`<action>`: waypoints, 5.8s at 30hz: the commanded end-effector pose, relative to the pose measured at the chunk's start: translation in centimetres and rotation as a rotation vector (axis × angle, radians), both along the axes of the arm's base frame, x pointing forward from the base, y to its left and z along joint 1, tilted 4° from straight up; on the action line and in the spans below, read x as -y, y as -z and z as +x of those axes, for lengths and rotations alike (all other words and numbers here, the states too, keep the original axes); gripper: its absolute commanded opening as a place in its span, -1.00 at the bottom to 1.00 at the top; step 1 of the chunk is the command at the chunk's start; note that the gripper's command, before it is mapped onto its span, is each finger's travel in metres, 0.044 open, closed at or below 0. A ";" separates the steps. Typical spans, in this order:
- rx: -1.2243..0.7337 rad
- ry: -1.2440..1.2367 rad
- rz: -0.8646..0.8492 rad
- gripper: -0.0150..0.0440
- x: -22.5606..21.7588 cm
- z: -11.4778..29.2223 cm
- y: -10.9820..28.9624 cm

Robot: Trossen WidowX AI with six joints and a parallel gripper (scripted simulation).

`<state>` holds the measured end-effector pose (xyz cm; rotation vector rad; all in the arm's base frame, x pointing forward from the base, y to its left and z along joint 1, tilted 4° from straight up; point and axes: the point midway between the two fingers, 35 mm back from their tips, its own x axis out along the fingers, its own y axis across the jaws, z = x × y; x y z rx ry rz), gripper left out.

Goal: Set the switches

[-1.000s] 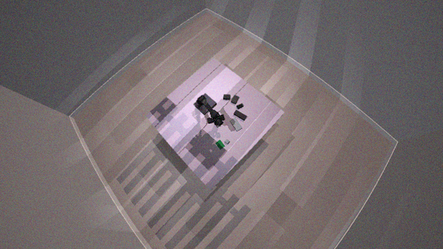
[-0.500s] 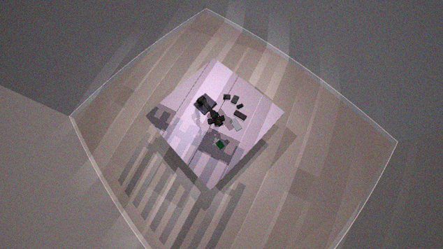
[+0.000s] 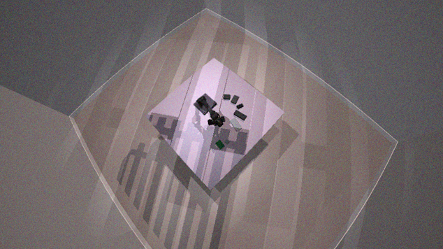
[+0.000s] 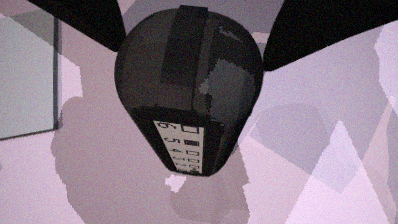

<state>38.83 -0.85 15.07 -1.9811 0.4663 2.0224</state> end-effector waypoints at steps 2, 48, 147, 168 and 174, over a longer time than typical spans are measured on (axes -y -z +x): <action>0.007 -0.003 -0.012 0.65 0.3 0.6 0.5; 0.056 -0.006 -0.034 0.65 1.8 3.6 1.5; 0.059 -0.006 -0.036 0.65 4.3 8.7 6.7; 0.060 -0.006 -0.036 0.65 4.7 9.4 8.1; 0.060 -0.006 -0.037 0.65 4.8 9.5 8.6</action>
